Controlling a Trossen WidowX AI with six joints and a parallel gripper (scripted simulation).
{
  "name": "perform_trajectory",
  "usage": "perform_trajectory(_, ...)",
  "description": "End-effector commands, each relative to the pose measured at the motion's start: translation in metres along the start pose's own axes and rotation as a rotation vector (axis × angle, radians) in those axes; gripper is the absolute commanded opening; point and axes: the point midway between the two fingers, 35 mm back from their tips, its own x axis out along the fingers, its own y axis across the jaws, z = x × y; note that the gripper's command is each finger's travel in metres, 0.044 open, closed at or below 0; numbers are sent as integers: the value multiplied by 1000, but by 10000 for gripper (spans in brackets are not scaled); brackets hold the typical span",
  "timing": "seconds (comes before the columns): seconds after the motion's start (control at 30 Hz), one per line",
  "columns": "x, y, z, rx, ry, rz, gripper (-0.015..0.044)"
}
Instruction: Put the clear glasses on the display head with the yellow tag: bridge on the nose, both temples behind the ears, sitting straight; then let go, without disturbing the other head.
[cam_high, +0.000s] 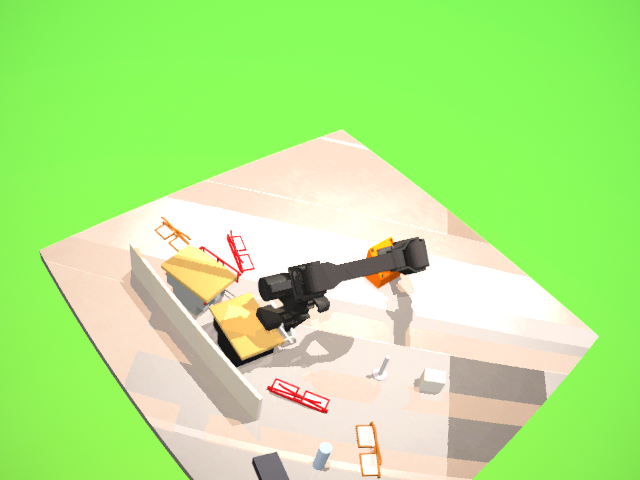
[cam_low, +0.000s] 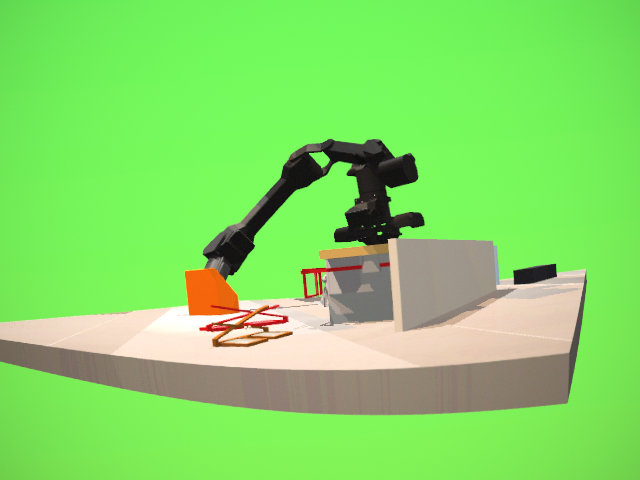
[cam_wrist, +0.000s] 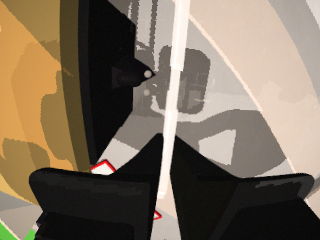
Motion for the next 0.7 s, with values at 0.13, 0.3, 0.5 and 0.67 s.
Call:
perform_trajectory(0.13,1,9,0,4,4,-1,0)
perform_trajectory(0.3,1,11,0,4,4,-1,0)
perform_trajectory(0.5,2,10,0,4,4,-1,0)
perform_trajectory(0.67,4,10,0,4,5,-1,0)
